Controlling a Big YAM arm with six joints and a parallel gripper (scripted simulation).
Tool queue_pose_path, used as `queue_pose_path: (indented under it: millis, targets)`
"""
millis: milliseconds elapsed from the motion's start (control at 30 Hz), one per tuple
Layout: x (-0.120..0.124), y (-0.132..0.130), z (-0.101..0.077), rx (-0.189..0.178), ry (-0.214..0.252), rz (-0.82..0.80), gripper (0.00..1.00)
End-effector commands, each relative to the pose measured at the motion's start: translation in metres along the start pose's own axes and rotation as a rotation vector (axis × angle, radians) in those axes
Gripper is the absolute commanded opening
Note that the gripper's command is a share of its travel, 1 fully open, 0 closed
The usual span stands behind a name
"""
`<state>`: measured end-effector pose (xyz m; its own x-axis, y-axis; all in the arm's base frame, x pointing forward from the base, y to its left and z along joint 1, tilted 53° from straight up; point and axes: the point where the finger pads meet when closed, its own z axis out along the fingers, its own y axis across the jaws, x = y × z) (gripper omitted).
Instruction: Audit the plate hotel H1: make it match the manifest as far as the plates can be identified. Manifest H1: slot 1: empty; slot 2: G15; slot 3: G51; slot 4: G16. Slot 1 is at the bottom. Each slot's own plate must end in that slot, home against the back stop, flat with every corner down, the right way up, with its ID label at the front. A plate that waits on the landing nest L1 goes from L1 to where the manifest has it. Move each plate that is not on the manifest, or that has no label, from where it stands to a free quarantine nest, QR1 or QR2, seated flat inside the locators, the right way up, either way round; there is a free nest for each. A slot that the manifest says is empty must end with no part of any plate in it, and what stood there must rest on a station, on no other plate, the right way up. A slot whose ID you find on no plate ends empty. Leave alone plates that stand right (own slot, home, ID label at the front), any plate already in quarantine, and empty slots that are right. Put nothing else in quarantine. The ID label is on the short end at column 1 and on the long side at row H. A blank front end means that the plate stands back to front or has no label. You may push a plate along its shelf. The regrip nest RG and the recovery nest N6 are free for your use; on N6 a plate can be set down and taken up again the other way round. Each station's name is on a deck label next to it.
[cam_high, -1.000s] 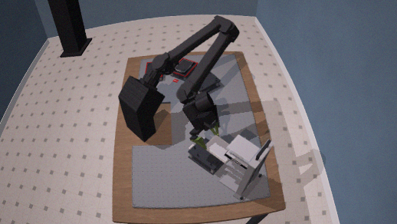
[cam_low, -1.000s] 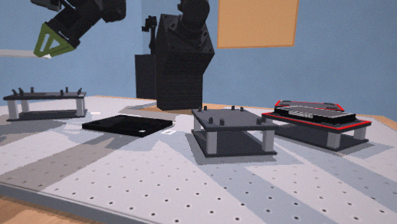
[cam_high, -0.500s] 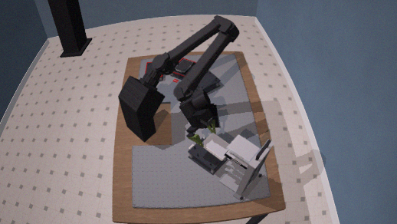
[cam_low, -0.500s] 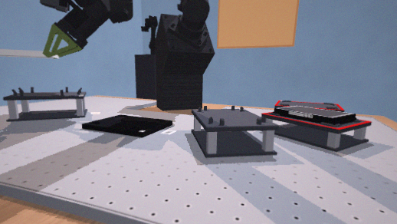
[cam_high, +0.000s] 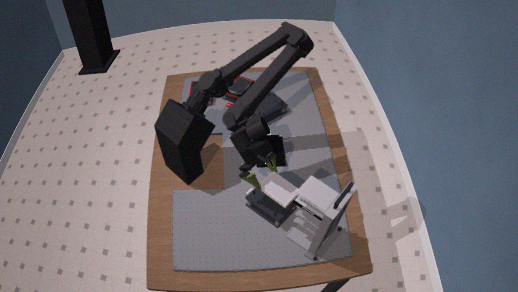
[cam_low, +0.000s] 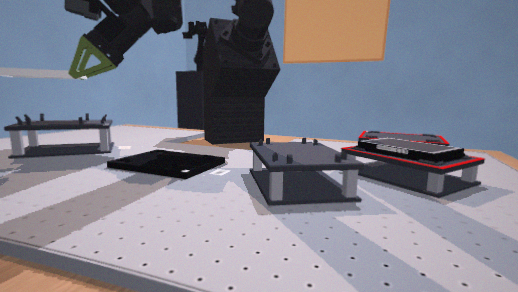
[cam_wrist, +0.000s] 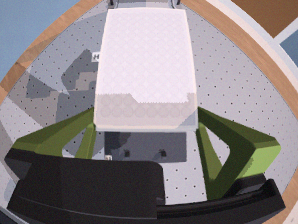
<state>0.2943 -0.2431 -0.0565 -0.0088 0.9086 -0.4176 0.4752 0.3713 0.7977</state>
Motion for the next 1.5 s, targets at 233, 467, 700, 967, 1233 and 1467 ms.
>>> queue_pose_path:
  millis: [233, 467, 700, 967, 1233, 1467]
  targets:
    - [0.007, 0.000, -0.006, 0.000, -0.014, 0.008, 0.86]
    - [0.016, 0.001, -0.010, -0.002, -0.010, 0.006, 0.86]
    - [0.017, 0.003, -0.006, -0.010, -0.009, -0.003, 0.86]
    - [0.019, 0.004, -0.003, -0.012, -0.013, -0.005, 0.86]
    - [0.023, 0.003, -0.002, -0.009, -0.009, -0.002, 0.86]
    - [0.023, 0.004, 0.002, -0.014, -0.014, -0.006, 0.86]
